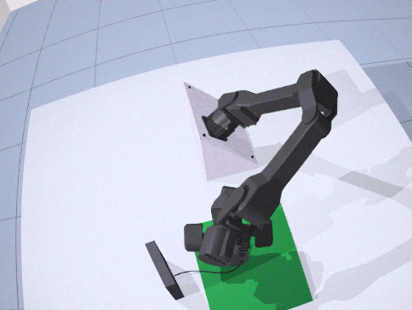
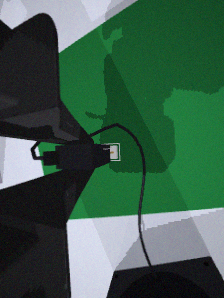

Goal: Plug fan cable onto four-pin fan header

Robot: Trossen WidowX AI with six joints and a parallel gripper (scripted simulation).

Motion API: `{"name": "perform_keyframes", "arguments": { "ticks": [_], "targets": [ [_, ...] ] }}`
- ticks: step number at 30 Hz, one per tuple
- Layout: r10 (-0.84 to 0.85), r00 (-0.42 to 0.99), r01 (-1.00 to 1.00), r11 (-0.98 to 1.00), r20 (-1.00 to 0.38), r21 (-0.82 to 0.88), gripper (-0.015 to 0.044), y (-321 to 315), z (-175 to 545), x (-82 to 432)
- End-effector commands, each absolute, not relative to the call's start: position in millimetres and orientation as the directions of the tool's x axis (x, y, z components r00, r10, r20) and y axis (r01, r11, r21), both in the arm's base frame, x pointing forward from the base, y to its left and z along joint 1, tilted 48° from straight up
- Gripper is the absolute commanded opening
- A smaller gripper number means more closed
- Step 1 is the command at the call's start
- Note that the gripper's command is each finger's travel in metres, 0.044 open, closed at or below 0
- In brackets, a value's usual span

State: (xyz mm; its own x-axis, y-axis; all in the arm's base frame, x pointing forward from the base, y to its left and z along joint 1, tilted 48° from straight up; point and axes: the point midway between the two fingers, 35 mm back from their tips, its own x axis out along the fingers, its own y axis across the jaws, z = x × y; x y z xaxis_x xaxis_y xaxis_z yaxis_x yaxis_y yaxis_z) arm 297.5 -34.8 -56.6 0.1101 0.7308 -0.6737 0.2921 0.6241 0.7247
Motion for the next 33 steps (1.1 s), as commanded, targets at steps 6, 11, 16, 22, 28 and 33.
{"name": "perform_keyframes", "arguments": {
  "ticks": [6,11,16,22,28,33],
  "targets": [
    [0.732,0.113,0.296,0.621,-0.672,0.726,0.0000,-34.5,-56.0,298.6],
    [0.732,0.113,0.296,0.621,-0.672,0.726,0.0000,-34.1,-56.4,298.6],
    [0.732,0.113,0.296,0.621,-0.672,0.726,0.0000,-33.3,-57.3,298.8],
    [0.732,0.113,0.297,0.621,-0.672,0.726,0.0000,-32.4,-58.3,298.6],
    [0.732,0.113,0.298,0.620,-0.672,0.726,0.0000,-31.4,-59.3,298.3],
    [0.732,0.113,0.299,0.620,-0.672,0.726,0.0000,-30.6,-60.1,298.3]
  ]
}}
